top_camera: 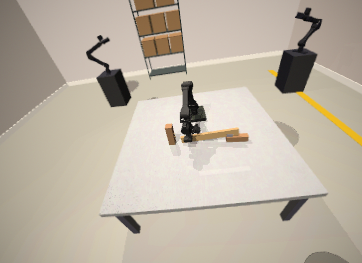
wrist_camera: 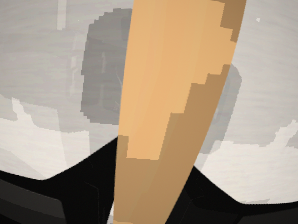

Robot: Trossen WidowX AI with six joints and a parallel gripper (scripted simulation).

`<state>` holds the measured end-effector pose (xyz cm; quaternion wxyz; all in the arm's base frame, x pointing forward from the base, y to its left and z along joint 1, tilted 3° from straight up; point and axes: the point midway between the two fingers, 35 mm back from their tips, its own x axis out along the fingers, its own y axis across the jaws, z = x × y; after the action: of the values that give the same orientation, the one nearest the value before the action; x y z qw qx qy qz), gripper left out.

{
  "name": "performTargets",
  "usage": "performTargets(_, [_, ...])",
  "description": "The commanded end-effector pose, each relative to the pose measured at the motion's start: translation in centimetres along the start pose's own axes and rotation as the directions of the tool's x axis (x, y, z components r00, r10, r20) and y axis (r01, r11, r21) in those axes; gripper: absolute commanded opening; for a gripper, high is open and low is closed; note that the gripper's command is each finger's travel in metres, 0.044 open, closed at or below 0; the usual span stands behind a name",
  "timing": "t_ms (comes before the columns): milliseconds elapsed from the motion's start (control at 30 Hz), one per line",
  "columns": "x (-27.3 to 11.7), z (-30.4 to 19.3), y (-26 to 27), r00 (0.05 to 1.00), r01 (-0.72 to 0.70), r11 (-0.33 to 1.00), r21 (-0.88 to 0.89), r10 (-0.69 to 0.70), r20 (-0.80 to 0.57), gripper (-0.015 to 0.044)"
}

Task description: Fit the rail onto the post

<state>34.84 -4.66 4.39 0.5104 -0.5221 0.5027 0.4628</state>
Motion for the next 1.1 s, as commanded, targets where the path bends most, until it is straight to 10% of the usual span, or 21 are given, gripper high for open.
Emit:
performTargets(0, [0.0, 0.0, 0.0, 1.0, 0.0, 1.0, -0.002, 0.0, 0.003, 0.0])
performTargets(1067, [-1.5, 0.0, -0.2, 1.0, 0.0, 1.0, -0.002, 0.0, 0.003, 0.0])
